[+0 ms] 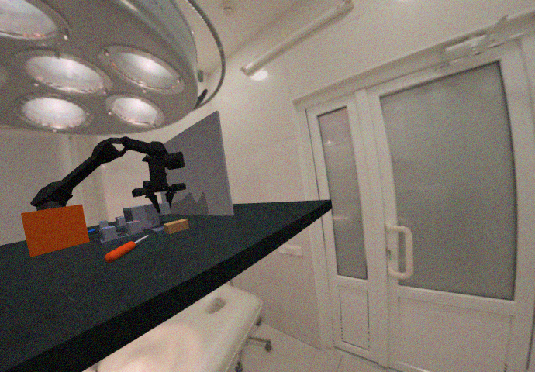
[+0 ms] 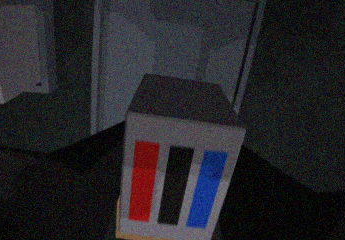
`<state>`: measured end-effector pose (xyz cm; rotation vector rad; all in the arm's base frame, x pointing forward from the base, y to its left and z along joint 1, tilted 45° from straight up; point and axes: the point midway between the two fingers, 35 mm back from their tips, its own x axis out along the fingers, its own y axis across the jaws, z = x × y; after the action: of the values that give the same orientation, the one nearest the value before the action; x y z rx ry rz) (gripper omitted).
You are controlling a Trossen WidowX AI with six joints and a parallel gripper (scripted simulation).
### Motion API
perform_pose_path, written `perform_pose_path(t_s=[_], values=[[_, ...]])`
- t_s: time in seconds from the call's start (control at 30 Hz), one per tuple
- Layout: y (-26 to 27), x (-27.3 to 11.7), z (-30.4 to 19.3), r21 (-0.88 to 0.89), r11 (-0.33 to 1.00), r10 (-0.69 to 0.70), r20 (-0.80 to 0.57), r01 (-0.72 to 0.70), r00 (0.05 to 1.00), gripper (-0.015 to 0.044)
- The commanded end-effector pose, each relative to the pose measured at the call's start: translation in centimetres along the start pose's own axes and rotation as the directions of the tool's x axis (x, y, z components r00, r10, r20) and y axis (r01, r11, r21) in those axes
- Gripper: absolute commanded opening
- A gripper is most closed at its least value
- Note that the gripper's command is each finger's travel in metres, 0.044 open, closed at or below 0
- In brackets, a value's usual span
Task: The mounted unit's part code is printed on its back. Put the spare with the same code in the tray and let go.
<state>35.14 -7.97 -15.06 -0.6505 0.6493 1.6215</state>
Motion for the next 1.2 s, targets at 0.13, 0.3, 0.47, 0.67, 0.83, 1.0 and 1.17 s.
perform_pose_path(t_s=[0.13,0.3,0.47,0.67,0.83,1.0,1.17], values=[[0.1,0.8,0.1,0.004,1.000,-0.001,0.004,0.001,1.000,0.0000],[0.1,1.3,0.1,0.004,1.000,-0.001,0.004,0.001,1.000,0.0000],[0.2,1.7,0.1,0.003,1.000,-0.001,0.004,0.001,1.000,0.0000],[0.2,2.3,0.2,0.003,1.000,-0.001,0.005,0.001,1.000,0.0000],[0.3,2.7,0.2,0.003,1.000,-0.001,0.005,0.001,1.000,0.0000],[0.3,3.2,0.2,0.003,1.000,-0.001,0.006,0.001,1.000,0.0000],[0.4,3.6,0.3,0.003,1.000,-0.001,0.007,0.001,1.000,0.0000]])
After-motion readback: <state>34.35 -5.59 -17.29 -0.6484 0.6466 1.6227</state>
